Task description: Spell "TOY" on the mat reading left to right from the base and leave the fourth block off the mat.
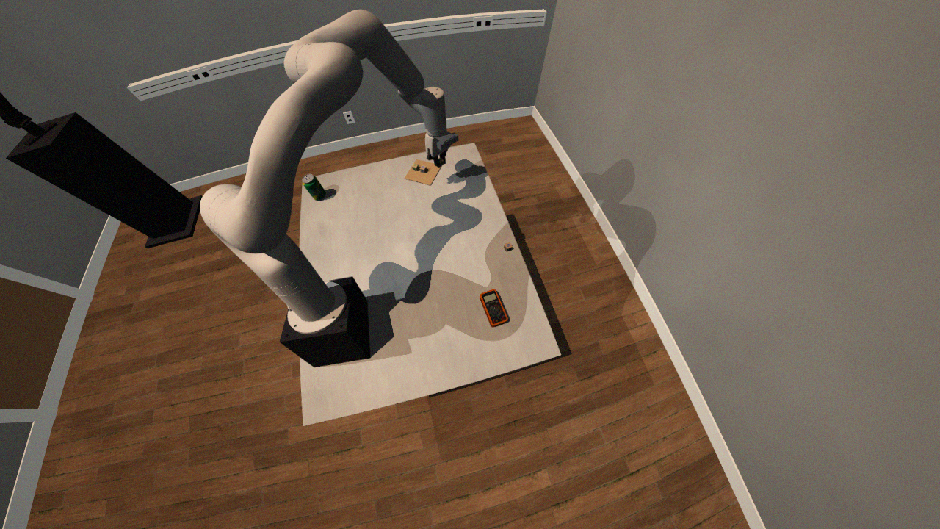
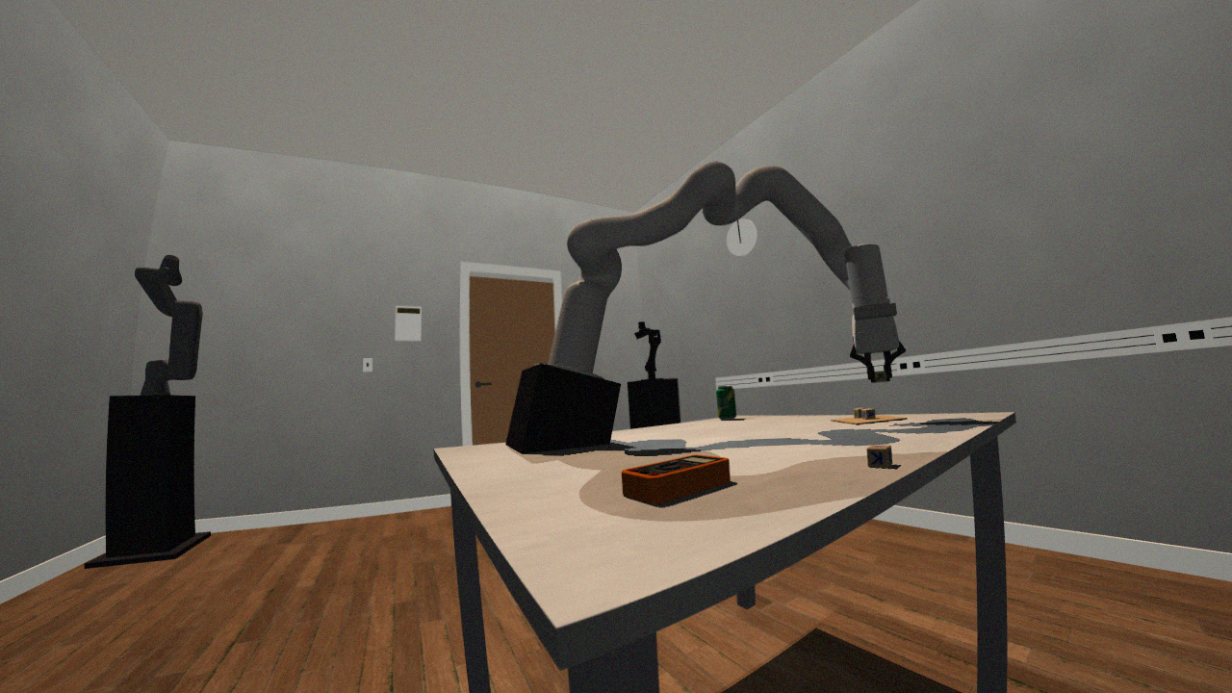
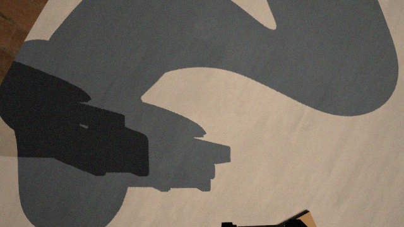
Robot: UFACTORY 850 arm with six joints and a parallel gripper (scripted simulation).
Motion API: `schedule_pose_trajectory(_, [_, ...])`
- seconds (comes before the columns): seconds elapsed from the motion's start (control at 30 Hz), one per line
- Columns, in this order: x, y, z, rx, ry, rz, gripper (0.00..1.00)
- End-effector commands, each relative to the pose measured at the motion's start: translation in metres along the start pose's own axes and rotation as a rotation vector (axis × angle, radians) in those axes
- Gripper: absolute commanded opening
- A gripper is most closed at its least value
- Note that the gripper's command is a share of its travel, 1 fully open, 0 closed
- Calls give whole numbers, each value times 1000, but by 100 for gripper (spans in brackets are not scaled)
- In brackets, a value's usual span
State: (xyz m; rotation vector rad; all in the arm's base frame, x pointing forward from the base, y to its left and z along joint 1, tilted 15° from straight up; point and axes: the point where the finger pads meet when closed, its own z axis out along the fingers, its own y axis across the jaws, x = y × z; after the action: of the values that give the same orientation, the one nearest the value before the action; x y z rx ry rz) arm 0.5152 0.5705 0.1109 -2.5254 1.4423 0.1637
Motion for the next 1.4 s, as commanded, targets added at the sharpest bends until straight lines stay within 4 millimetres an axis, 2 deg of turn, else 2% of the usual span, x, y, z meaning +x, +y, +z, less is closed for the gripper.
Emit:
schedule_pose_trajectory(0.0, [-22, 1, -2, 4, -9, -139, 23])
schedule_pose_trajectory(0.17, [-46, 5, -4, 7, -9, -293, 23])
schedule_pose_trajectory(0.23, [-46, 5, -4, 7, -9, -293, 23])
schedule_pose_trajectory(0.33, [-62, 8, -5, 9, -9, -396, 23])
schedule_pose_trajectory(0.43, [-69, 9, -6, 10, -10, -440, 23])
schedule_pose_trajectory(1.03, [-70, 9, -5, 10, -10, -448, 23])
schedule_pose_trajectory(1.3, [-70, 9, 16, 10, -10, -448, 23])
schedule_pose_trajectory(1.37, [-70, 9, 16, 10, -10, -448, 23])
